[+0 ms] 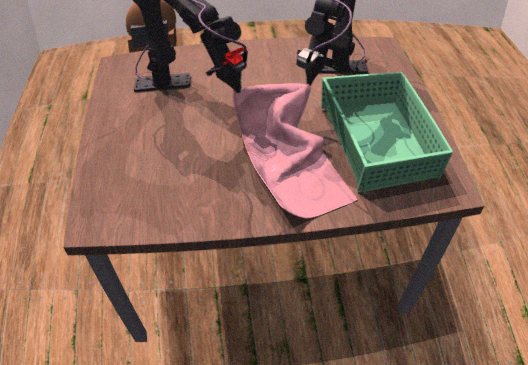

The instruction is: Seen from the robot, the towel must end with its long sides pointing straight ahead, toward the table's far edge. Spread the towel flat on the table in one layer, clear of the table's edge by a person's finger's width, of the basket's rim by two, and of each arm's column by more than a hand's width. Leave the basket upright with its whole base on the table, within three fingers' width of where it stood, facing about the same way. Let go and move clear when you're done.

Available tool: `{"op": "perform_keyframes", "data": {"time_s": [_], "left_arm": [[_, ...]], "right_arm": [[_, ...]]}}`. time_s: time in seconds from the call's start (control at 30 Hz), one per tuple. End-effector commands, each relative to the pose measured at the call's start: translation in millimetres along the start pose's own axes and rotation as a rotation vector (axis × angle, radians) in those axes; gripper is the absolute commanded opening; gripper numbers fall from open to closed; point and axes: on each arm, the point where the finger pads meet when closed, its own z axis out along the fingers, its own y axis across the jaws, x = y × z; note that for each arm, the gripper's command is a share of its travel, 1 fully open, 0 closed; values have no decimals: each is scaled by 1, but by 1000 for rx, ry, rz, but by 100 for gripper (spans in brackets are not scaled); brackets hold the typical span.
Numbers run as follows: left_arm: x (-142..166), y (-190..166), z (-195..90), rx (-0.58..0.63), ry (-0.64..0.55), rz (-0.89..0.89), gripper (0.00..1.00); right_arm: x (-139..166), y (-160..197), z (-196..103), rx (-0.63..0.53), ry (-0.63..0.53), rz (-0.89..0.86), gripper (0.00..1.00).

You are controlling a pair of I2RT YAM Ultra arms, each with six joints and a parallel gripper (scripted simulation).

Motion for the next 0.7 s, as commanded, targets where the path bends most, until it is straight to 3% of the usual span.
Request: {"op": "perform_keyframes", "data": {"time_s": [0.0,0.03,0.1,0.13,0.27,0.3,0.37,0.4,0.47,0.5,0.67], "left_arm": [[-3,-1,-2,-10,-56,8,0],[18,-10,4,3,-66,33,0],[15,-9,4,5,-56,30,0],[35,-18,10,18,-65,55,0],[35,-16,10,14,-66,50,0],[51,-25,15,34,-65,79,0],[48,-24,15,36,-55,76,0],[67,-32,21,50,-65,103,0],[67,-32,21,50,-65,104,0],[81,-38,26,66,-64,126,0],[91,-44,30,84,-54,147,0]], "right_arm": [[0,5,-3,8,-65,-23,0],[17,14,4,-8,-65,-47,0],[17,14,4,-8,-65,-47,0],[33,23,10,-24,-64,-70,0],[33,21,10,-19,-64,-64,0],[49,32,16,-40,-64,-94,0],[49,32,16,-40,-64,-94,0],[63,40,22,-56,-64,-118,0],[63,40,22,-56,-64,-118,0],[77,47,27,-72,-64,-141,0],[90,54,32,-87,-63,-163,0]]}}
